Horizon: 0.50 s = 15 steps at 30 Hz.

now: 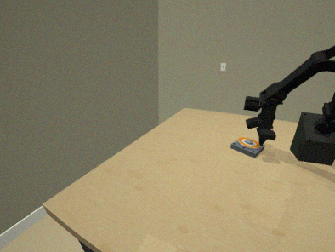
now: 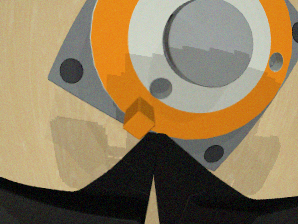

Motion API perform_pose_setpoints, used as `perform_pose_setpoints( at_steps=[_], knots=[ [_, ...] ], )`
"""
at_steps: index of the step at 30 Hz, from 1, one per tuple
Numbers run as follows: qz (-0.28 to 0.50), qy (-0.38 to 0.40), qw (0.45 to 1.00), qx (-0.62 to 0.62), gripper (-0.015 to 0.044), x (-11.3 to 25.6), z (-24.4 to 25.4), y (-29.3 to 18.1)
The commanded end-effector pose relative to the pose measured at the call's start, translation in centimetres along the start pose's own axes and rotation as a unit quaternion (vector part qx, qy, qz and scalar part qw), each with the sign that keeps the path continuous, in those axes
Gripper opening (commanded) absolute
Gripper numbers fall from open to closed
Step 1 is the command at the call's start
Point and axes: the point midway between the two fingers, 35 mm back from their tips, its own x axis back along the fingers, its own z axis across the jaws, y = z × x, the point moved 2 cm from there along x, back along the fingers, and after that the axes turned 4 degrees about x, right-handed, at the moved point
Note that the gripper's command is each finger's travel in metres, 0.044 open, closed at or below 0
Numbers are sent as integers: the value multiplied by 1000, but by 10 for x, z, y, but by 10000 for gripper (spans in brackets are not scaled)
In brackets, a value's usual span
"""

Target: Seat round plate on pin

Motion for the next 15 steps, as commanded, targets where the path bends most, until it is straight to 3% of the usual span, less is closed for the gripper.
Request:
perform_pose_setpoints(
  at_steps=[1,15],
  knots=[
    [-7,13,1000,8,0,1,6,6],
    [-7,13,1000,8,0,1,9,12]
  ],
)
